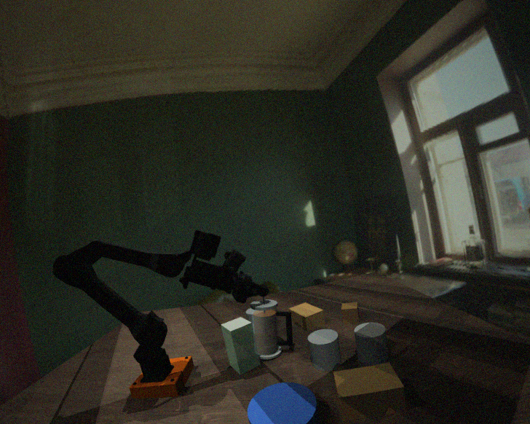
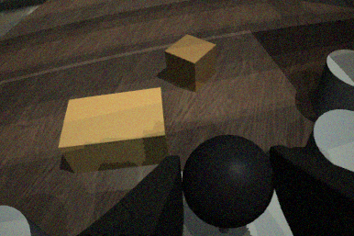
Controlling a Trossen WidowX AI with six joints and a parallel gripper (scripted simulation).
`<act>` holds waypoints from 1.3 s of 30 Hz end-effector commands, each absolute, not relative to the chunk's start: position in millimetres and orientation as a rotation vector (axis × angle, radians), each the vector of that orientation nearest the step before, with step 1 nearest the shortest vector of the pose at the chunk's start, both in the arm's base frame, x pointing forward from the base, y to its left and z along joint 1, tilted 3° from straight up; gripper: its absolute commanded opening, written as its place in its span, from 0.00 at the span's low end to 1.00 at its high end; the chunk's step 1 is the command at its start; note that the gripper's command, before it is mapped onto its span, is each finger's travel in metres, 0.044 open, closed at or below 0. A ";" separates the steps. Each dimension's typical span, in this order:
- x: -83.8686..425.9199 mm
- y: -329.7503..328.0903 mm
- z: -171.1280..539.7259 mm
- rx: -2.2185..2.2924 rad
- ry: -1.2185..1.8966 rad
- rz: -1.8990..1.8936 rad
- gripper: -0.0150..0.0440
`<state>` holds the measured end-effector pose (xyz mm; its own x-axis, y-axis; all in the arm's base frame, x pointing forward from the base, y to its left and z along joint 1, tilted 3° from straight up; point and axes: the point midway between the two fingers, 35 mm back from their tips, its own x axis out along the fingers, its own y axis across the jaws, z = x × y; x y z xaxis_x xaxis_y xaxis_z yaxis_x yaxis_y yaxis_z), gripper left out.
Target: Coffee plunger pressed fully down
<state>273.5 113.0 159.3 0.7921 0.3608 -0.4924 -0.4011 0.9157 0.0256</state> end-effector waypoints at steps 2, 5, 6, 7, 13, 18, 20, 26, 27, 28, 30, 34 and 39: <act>273.6 113.3 151.5 -0.079 0.541 0.407 0.47; 274.1 113.5 151.6 -0.079 0.541 0.407 0.47; 274.3 113.6 151.7 -0.079 0.541 0.407 0.47; 274.5 113.7 151.7 -0.079 0.541 0.407 0.47; 275.2 113.9 152.2 -0.079 0.541 0.407 0.47; 275.8 114.1 152.7 -0.079 0.541 0.407 0.47; 276.1 114.3 152.1 -0.079 0.541 0.407 0.47; 276.3 114.2 155.9 -0.083 0.525 0.410 0.47; 276.3 114.2 155.9 -0.083 0.525 0.410 0.47; 276.3 114.2 155.9 -0.083 0.525 0.410 0.47; 276.3 114.2 155.9 -0.083 0.525 0.410 0.47; 276.3 114.2 155.9 -0.083 0.525 0.410 0.56; 276.3 114.2 155.9 -0.083 0.525 0.410 0.78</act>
